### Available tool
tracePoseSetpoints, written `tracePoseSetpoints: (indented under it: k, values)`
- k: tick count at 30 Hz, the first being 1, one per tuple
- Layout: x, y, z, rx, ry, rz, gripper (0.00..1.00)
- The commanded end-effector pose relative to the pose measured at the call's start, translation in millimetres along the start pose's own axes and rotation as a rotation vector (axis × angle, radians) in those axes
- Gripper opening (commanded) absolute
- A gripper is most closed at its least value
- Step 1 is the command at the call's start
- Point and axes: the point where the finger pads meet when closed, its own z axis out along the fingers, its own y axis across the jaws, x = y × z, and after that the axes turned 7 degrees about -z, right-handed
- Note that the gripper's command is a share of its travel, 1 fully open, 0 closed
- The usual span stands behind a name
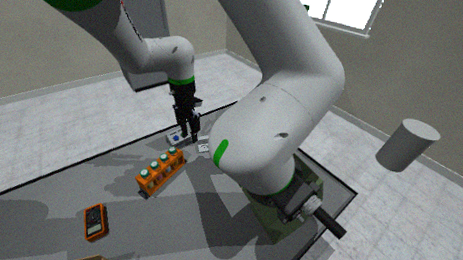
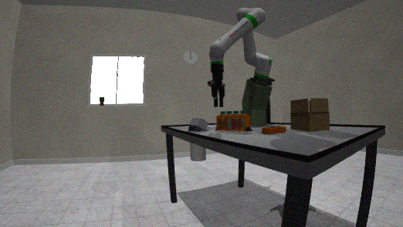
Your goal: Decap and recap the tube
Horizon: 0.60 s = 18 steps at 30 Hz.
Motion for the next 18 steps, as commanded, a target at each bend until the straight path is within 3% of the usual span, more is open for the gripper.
tracePoseSetpoints:
  k: [1,10,13,18]
  values:
    - [0,-1,-0.5,0.002,0.001,0.000,0.41]
    - [0,-1,-0.5,0.002,0.001,0.000,0.41]
    - [-23,-10,-0.5,0.002,0.001,0.250,0.41]
    - [-41,-17,-0.4,0.003,-0.001,0.424,0.41]
